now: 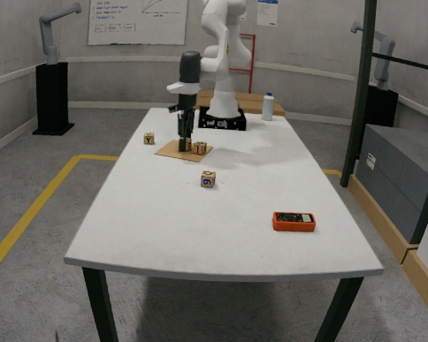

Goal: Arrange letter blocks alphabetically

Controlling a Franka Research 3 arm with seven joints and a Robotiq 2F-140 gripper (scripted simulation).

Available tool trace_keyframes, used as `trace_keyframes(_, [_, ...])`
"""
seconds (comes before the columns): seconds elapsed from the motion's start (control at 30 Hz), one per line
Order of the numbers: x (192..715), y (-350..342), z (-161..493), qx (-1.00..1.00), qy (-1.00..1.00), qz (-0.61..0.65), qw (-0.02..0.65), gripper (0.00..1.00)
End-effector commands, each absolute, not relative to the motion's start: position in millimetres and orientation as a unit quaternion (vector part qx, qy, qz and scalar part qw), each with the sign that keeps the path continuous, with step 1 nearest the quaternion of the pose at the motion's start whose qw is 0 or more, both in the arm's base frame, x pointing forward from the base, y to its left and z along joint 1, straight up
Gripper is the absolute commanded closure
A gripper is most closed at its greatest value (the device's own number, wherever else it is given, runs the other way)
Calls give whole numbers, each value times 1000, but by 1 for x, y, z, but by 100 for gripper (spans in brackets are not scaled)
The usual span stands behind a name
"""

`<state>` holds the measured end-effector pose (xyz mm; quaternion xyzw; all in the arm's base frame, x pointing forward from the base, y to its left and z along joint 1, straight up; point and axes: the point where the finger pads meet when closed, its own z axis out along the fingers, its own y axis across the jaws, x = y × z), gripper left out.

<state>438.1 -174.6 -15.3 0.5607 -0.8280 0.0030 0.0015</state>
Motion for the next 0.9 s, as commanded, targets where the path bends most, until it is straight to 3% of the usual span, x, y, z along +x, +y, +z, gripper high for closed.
trace_keyframes(0.0, [439,-174,-15,561,-828,4,0,67])
trace_keyframes(0.87, [439,-174,-17,561,-828,4,0,67])
